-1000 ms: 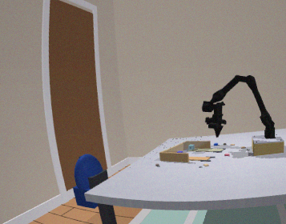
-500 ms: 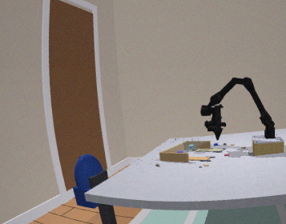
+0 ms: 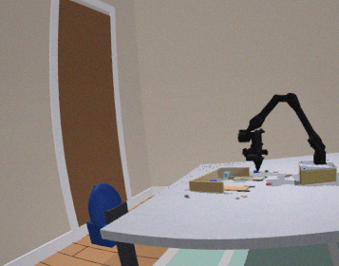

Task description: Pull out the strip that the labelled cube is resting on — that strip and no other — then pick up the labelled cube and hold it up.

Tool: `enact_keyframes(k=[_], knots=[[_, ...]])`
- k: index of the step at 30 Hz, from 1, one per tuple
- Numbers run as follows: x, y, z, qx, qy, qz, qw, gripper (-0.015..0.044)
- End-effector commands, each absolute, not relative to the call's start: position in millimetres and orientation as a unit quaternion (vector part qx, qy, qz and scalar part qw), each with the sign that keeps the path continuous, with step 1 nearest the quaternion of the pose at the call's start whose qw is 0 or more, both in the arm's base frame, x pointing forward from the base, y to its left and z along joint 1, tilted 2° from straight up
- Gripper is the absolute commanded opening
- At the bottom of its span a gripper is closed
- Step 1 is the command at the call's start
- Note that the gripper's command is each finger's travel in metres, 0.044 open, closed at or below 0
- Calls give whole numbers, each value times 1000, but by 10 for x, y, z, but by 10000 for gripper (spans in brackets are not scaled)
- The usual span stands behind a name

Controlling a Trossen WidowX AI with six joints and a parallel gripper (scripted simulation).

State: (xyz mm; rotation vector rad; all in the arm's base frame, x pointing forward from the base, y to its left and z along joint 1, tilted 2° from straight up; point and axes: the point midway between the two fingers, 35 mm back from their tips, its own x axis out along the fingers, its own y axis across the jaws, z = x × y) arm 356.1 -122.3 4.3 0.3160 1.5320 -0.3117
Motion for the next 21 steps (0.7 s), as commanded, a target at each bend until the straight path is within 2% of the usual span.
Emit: enact_keyframes(k=[1, 21], knots=[[3532, -1209, -66, 144, 692, -141, 693, 0], [3527, -1186, -349, 144, 692, -141, 693, 0]])
